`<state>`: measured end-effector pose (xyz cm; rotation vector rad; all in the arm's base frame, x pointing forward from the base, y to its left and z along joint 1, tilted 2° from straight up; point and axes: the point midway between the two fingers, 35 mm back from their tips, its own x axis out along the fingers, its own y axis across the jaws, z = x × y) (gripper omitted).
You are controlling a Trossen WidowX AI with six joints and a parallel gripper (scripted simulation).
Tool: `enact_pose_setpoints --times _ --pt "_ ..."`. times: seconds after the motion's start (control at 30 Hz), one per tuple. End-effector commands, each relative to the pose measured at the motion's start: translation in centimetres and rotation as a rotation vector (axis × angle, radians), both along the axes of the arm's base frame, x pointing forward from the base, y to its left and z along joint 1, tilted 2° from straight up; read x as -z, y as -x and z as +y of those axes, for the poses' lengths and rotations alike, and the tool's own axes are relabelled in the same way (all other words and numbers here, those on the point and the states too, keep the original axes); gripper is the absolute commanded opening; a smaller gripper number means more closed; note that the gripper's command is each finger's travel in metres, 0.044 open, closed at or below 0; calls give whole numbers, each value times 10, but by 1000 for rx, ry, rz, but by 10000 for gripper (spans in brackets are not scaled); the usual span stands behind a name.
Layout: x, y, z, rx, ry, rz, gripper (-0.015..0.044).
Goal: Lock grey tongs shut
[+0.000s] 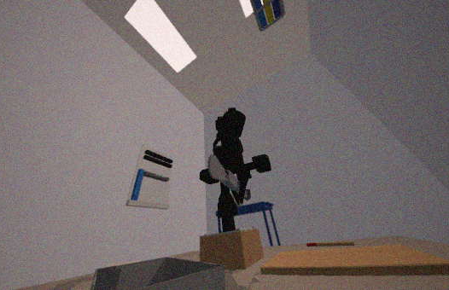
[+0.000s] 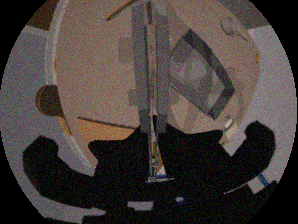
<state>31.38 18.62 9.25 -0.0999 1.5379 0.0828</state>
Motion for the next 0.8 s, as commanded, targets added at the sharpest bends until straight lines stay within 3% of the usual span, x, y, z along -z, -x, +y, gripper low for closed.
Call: enact_pose_setpoints --times 0.0,0.77 --pt "1 13 18 -117 4 3 -150" --pt "3 81 90 -617 11 12 -150"
